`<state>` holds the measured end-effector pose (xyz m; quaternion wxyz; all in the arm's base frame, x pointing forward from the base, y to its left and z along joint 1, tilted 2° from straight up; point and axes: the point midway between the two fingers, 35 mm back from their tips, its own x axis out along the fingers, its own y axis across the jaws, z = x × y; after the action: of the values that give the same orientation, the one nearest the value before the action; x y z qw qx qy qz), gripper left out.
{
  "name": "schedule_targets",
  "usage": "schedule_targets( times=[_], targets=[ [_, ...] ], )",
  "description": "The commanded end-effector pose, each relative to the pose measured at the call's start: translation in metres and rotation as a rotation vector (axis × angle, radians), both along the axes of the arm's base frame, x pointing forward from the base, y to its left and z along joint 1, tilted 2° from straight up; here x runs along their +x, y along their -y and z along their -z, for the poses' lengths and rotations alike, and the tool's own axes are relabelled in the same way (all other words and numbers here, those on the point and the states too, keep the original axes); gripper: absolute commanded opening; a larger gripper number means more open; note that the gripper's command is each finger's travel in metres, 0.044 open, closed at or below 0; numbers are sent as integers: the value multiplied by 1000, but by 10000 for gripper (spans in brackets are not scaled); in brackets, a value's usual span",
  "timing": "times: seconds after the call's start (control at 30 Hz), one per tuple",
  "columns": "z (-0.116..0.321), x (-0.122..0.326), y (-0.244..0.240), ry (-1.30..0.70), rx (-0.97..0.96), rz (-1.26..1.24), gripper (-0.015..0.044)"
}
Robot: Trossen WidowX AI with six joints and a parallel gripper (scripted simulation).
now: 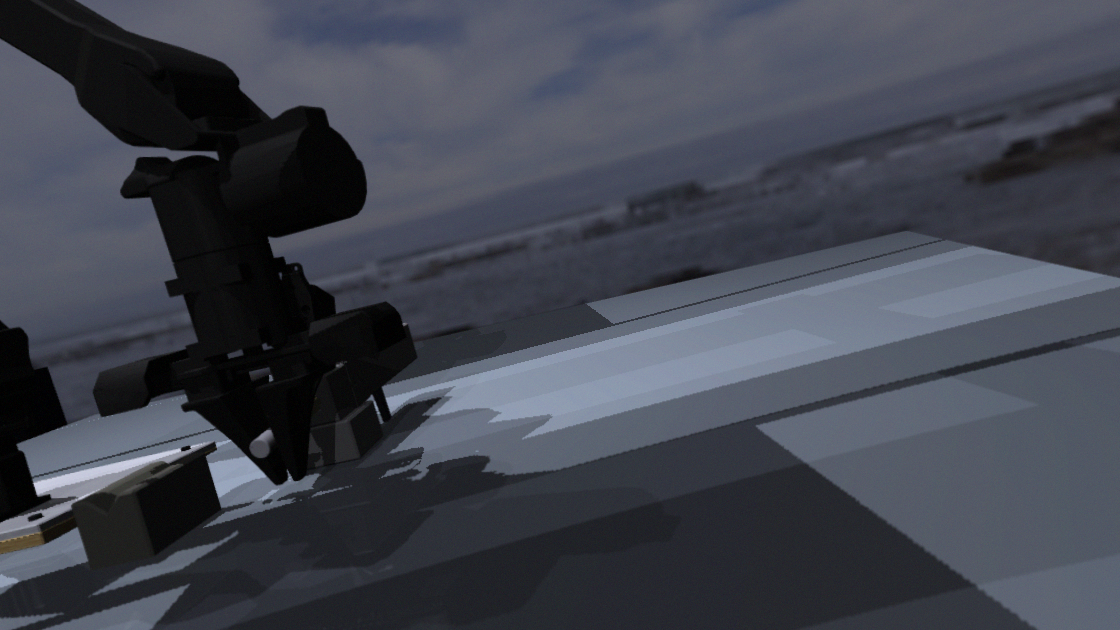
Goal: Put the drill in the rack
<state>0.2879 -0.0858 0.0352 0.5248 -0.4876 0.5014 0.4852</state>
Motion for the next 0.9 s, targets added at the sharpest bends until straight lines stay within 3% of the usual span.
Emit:
schedule_targets(
  times=[0.0, 0.87],
  targets=[
    [-1, 0, 0, -1, 5, 2, 0],
    [-3, -2, 5, -3, 6, 1, 0]
  ],
)
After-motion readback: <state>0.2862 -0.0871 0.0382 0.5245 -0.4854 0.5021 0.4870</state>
